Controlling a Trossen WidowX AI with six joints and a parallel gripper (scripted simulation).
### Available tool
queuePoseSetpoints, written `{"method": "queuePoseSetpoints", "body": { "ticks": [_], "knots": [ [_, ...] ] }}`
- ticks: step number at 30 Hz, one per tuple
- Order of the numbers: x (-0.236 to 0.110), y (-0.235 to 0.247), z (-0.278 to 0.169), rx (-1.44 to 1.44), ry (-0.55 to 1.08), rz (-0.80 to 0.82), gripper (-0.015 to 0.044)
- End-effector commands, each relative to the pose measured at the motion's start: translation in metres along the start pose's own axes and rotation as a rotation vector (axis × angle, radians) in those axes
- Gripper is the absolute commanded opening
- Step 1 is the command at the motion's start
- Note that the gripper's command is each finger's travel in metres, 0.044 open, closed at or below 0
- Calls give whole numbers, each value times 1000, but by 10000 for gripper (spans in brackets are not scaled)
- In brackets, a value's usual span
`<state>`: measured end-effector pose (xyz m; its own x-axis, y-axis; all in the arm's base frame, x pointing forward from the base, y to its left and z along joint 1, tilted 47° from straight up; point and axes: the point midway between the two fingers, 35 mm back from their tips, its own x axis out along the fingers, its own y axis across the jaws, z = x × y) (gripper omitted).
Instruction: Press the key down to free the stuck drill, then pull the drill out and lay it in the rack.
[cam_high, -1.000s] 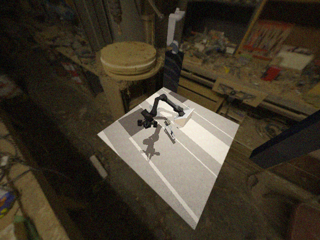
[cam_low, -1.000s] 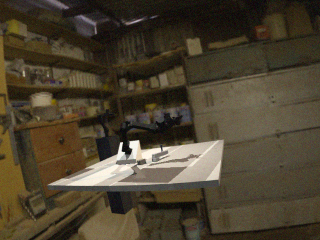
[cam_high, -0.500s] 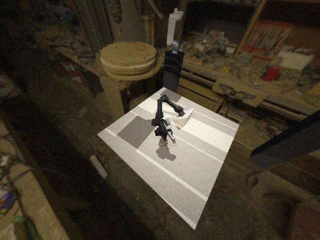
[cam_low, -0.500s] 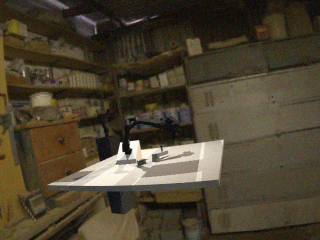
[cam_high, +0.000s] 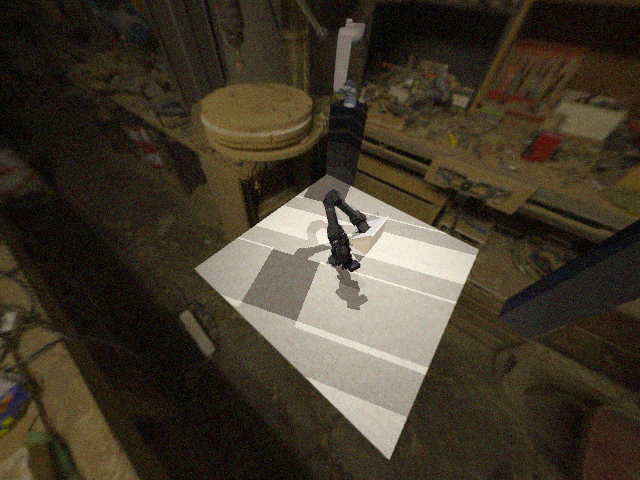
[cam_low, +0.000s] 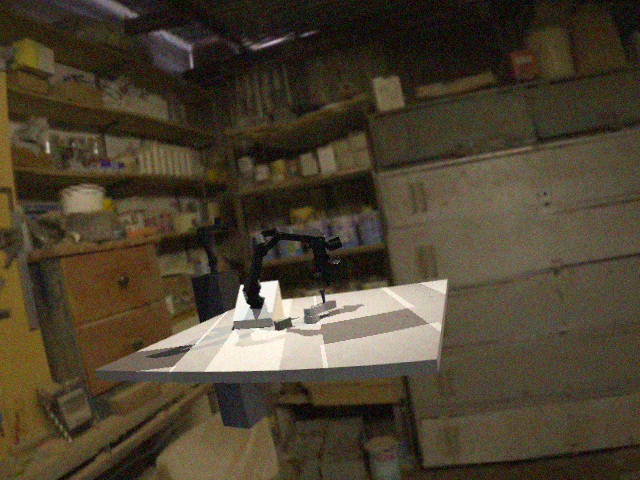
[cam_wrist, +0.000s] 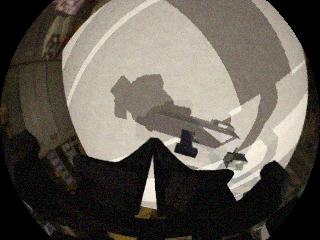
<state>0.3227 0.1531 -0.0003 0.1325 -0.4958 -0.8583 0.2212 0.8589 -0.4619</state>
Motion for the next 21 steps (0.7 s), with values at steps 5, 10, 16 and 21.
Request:
{"method": "queuePoseSetpoints", "body": {
  "ticks": [5,10,16,21],
  "knots": [
    [-7,-30,-18,44,-73,-258,0],
    [-6,-28,-18,39,-67,-245,0],
    [2,-32,-17,43,-73,-257,0],
    [6,-34,-17,44,-73,-258,0]
  ]
}}
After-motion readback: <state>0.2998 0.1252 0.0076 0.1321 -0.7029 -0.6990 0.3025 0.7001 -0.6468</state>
